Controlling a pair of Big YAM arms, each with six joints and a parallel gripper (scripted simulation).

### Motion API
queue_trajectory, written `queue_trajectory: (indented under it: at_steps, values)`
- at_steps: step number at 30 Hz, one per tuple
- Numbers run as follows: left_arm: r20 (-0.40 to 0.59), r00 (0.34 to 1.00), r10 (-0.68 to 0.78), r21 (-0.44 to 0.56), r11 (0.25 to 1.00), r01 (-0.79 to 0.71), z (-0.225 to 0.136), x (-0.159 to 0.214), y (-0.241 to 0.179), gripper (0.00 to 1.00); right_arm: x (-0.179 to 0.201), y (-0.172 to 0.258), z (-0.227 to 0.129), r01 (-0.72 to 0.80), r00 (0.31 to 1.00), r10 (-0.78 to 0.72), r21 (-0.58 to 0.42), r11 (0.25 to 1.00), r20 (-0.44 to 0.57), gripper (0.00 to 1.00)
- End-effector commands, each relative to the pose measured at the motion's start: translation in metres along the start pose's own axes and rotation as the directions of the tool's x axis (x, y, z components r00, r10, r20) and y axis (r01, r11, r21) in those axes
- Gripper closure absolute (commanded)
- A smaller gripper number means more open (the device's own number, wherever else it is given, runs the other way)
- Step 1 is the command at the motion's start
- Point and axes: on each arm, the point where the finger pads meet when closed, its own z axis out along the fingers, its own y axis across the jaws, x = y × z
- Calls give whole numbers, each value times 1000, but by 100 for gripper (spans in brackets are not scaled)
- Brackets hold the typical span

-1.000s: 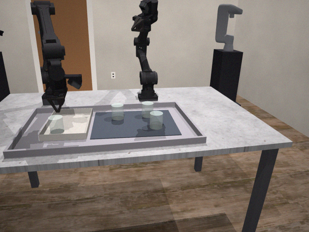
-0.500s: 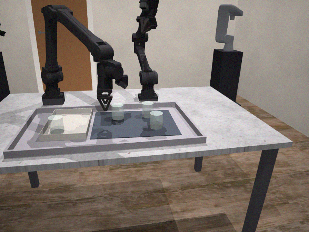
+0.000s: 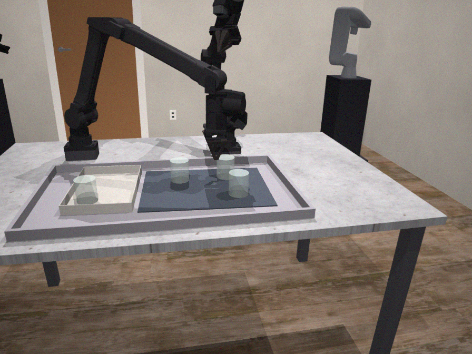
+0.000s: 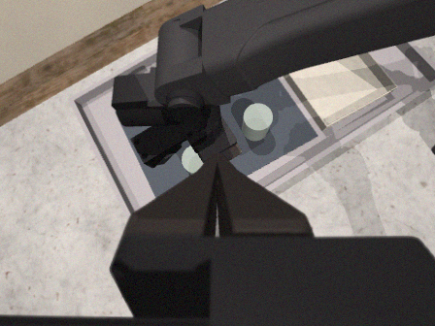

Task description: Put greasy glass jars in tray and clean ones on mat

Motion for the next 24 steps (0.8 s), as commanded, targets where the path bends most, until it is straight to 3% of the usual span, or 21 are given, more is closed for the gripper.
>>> queue_trajectory:
  at_steps: [1, 24]
  values:
    - [24, 1000, 18, -18, 1000, -17, -16, -18, 4, 100, -55, 8, -10, -18, 1000, 18, 13, 1000, 18, 11]
    - [24, 1000, 18, -18, 1000, -17, -16, -18, 4, 100, -50, -11, -8, -40, 999, 40, 13, 999, 17, 11]
